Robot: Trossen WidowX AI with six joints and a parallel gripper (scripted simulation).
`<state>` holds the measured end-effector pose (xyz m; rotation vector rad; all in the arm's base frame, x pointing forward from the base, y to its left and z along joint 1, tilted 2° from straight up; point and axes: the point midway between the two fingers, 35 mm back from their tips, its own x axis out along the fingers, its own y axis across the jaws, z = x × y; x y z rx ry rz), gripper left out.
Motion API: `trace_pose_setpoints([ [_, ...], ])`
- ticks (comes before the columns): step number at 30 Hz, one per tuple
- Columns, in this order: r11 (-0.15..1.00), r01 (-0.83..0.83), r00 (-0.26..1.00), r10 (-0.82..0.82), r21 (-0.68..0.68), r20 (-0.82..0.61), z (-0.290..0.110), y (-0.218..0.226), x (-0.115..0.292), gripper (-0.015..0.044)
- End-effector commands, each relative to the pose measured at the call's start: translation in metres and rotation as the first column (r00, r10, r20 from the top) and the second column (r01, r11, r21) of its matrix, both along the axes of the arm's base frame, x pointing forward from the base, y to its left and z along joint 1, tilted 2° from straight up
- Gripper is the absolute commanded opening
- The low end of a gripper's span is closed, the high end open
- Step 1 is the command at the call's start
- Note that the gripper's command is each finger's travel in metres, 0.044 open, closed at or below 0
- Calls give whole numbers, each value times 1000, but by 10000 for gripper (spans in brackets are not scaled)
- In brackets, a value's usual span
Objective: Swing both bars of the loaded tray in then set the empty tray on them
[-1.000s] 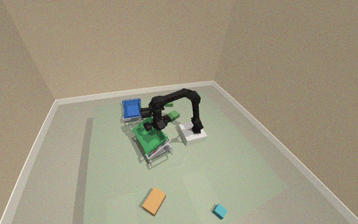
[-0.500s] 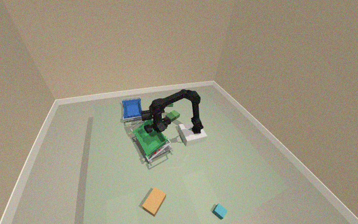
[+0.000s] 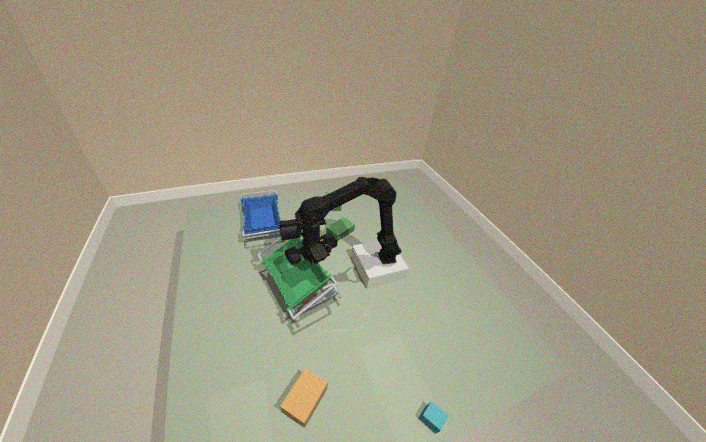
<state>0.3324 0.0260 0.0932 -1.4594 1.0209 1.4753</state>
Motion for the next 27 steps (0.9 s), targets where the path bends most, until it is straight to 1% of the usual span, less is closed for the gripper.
trace_pose_setpoints([
  [1, 1000, -2, 1000, 2, 0, 4, -2, -1, -2, 0],
  [27, 1000, -2, 1000, 2, 0, 3, -13, -4, -12, 0],
])
